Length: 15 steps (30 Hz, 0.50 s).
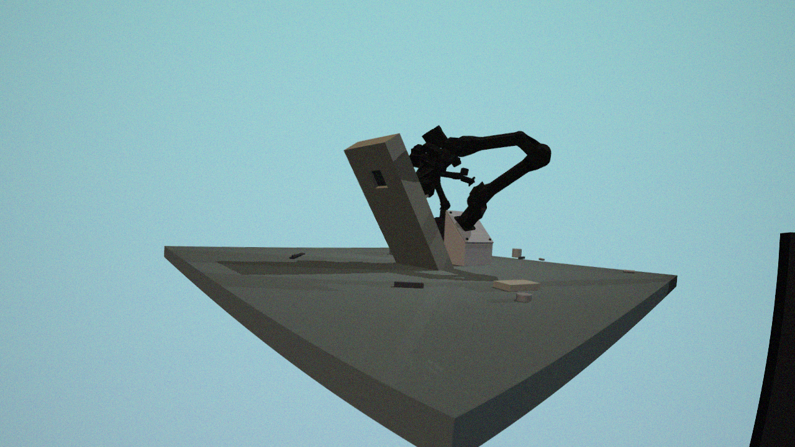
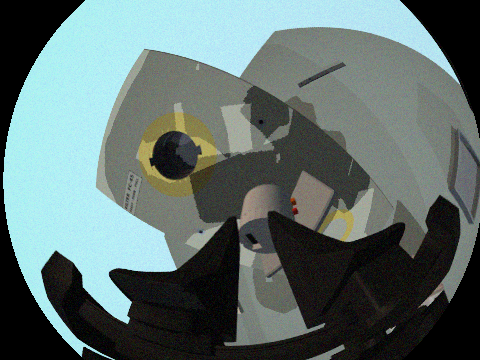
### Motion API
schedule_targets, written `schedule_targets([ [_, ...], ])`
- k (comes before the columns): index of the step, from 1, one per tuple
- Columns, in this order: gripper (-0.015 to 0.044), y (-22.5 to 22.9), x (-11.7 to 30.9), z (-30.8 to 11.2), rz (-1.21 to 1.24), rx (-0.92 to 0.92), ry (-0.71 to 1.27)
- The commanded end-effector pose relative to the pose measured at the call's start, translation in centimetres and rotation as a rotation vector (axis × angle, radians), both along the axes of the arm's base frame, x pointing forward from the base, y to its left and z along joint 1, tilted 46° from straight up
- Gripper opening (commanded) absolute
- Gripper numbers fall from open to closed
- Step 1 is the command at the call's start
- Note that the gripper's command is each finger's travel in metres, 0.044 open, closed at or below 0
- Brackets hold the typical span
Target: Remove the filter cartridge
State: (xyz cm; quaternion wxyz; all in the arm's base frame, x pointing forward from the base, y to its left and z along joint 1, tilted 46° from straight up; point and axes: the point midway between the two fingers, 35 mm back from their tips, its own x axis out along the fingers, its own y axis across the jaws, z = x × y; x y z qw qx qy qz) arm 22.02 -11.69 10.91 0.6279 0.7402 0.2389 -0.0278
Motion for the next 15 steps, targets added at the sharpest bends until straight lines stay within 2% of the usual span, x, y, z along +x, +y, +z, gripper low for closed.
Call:
schedule_targets([
  [1, 0.0098, -1.6, 0.9, 1.6, 0.002, -0.006, -0.007],
  [5, 0.0098, -4.4, 2.4, 4.4, 0.002, -0.006, -0.007],
  [9, 0.0098, -4.8, 2.6, 4.9, 0.002, -0.006, -0.007],
  [15, 0.0255, -7.6, 2.2, 7.5, 0.003, -0.018, -0.006],
])
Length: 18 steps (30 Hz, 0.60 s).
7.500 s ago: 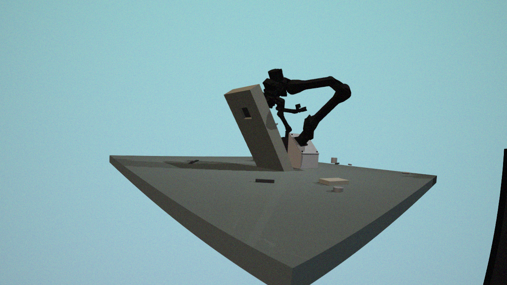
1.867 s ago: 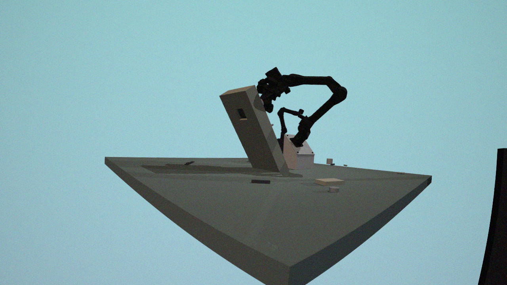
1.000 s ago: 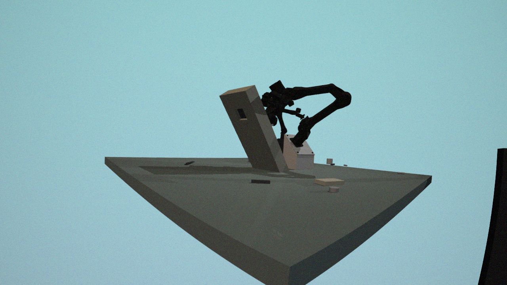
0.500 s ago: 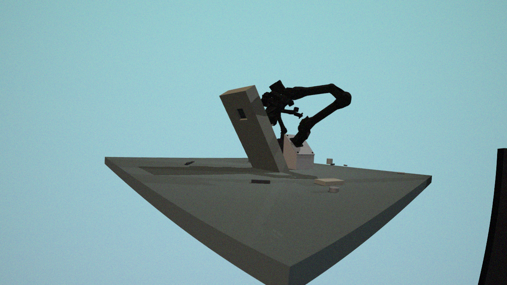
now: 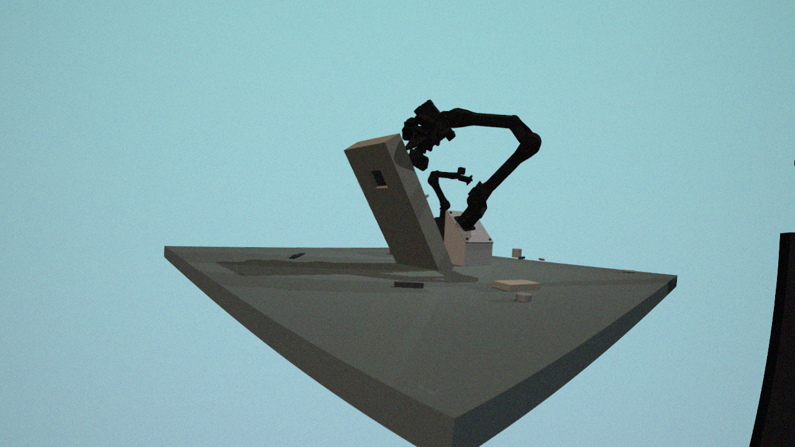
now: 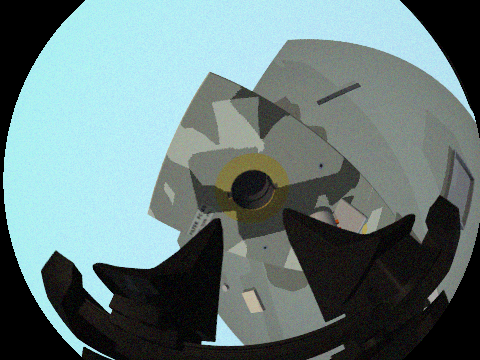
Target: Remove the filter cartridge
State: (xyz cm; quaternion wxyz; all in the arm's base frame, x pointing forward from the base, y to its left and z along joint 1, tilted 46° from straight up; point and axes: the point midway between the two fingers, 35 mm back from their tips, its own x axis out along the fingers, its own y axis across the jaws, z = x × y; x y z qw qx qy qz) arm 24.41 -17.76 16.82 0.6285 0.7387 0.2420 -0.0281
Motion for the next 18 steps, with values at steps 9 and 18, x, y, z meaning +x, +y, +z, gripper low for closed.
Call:
schedule_targets([
  [9, 0.0334, -3.0, -1.0, 3.1, 0.068, -0.122, -0.016],
  [18, 0.0305, 4.3, -3.0, -3.2, 0.619, -0.646, -0.11],
])
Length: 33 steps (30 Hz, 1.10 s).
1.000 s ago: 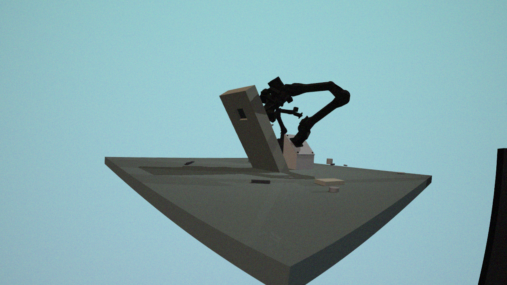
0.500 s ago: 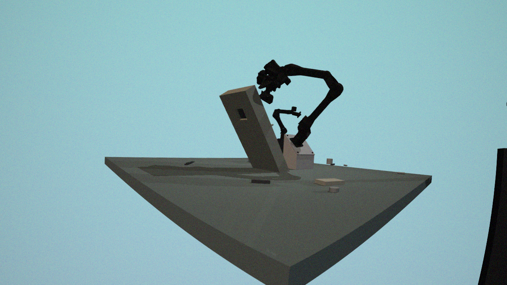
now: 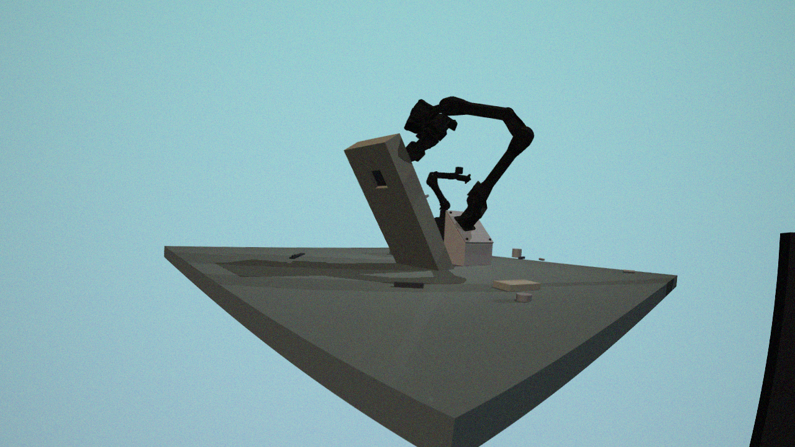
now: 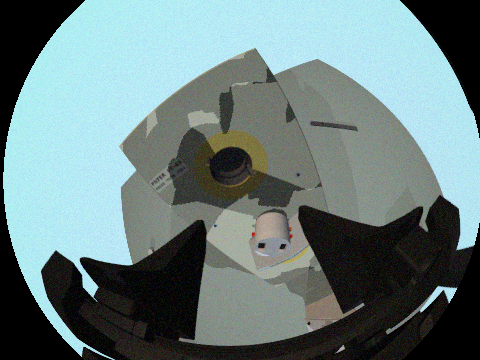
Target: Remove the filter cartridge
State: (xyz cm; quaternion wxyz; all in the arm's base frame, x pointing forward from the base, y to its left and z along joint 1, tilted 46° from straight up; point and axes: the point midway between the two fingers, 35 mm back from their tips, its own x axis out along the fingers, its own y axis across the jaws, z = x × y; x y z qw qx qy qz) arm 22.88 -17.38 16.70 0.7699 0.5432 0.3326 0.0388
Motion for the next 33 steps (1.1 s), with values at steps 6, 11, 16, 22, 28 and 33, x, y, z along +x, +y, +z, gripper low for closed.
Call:
schedule_targets([
  [6, 0.0305, 5.2, -2.0, -3.9, 0.41, -0.295, -0.068],
  [11, 0.0305, 5.2, -2.0, -4.0, 0.41, -0.295, -0.067],
  [16, 0.0305, 5.6, -1.5, -4.5, 0.41, -0.297, -0.065],
  [22, 0.0305, 6.1, -0.8, -5.0, 0.41, -0.298, -0.064],
  [28, 0.0305, 6.6, -0.2, -5.6, 0.409, -0.298, -0.064],
  [33, 0.0305, 7.1, 0.3, -6.0, 0.409, -0.298, -0.066],
])
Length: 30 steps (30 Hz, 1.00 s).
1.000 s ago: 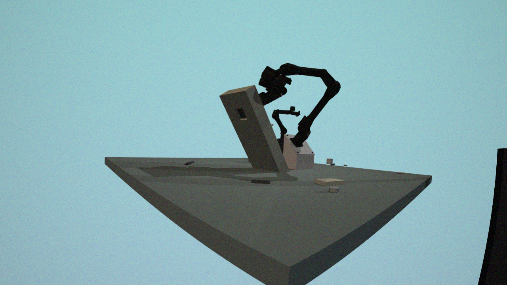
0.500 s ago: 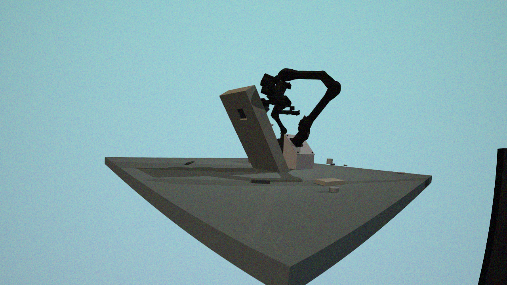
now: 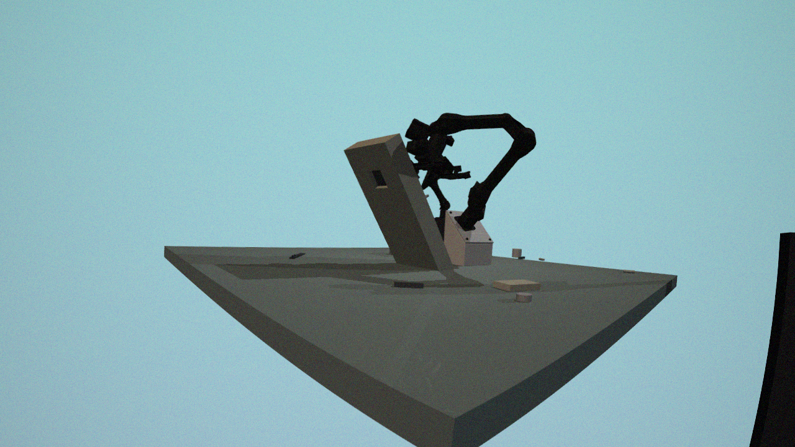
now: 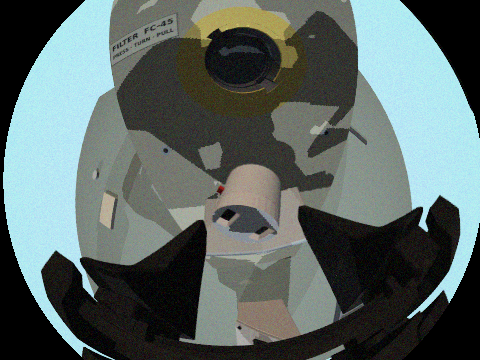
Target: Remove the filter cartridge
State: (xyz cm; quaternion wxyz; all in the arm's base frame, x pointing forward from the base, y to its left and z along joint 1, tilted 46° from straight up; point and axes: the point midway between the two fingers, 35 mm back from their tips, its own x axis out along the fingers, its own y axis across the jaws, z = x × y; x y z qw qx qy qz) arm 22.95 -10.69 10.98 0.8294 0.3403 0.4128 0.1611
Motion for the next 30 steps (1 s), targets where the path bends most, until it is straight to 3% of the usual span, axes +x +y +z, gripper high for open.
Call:
schedule_targets([
  [1, 0.0305, 0.51, 0.28, -0.39, -0.001, 0.008, 0.001],
  [10, 0.0305, 1.28, 0.97, -0.97, 0.0, 0.011, -0.003],
  [24, 0.0211, 0.98, 0.91, -0.76, 0.002, 0.003, -0.004],
  [30, 0.0054, 0.65, 1.15, -0.44, 0.001, 0.003, -0.004],
])
